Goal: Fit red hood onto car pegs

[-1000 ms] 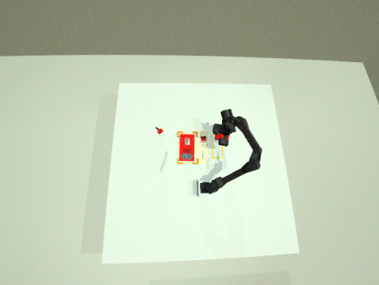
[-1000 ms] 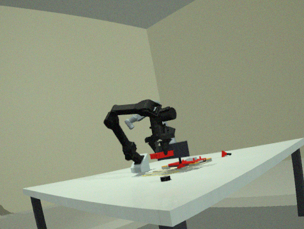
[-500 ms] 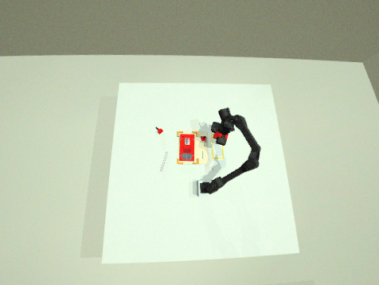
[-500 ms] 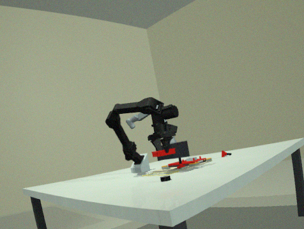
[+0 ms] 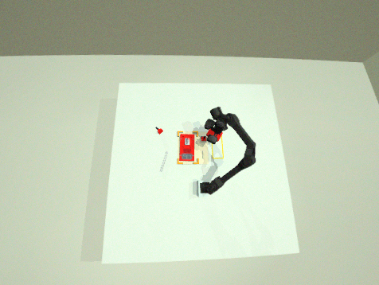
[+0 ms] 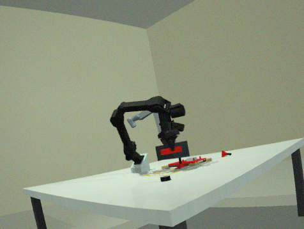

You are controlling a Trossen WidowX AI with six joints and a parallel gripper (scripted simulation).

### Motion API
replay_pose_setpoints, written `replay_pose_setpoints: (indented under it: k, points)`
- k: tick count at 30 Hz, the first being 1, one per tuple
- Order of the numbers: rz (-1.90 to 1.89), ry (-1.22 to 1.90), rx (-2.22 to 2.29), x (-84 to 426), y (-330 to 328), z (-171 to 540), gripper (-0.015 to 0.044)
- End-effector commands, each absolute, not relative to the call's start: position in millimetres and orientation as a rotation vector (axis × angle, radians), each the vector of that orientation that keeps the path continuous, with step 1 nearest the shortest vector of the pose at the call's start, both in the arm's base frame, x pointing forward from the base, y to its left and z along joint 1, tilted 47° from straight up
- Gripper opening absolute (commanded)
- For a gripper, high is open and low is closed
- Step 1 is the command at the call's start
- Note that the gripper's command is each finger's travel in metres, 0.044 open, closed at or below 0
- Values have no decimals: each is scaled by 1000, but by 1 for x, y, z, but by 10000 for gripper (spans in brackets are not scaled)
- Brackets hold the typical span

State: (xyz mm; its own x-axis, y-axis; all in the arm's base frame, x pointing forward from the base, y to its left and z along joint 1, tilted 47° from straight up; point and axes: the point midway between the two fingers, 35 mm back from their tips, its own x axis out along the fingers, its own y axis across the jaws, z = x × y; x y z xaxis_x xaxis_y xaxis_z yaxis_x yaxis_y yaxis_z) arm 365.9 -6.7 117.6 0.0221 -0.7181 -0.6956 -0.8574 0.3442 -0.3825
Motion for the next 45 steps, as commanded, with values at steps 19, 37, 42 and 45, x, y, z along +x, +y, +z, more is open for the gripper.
replay_pose_setpoints:
  k: [19, 37, 42, 45]
  points:
    - [-74, 1661, -1158, 366, 42, 74, 0]
    - [-299, 1591, -942, 359, 78, 38, 0]
    - [-361, 1569, -882, 355, 88, 27, 0]
    - [-397, 1554, -846, 353, 93, 21, 0]
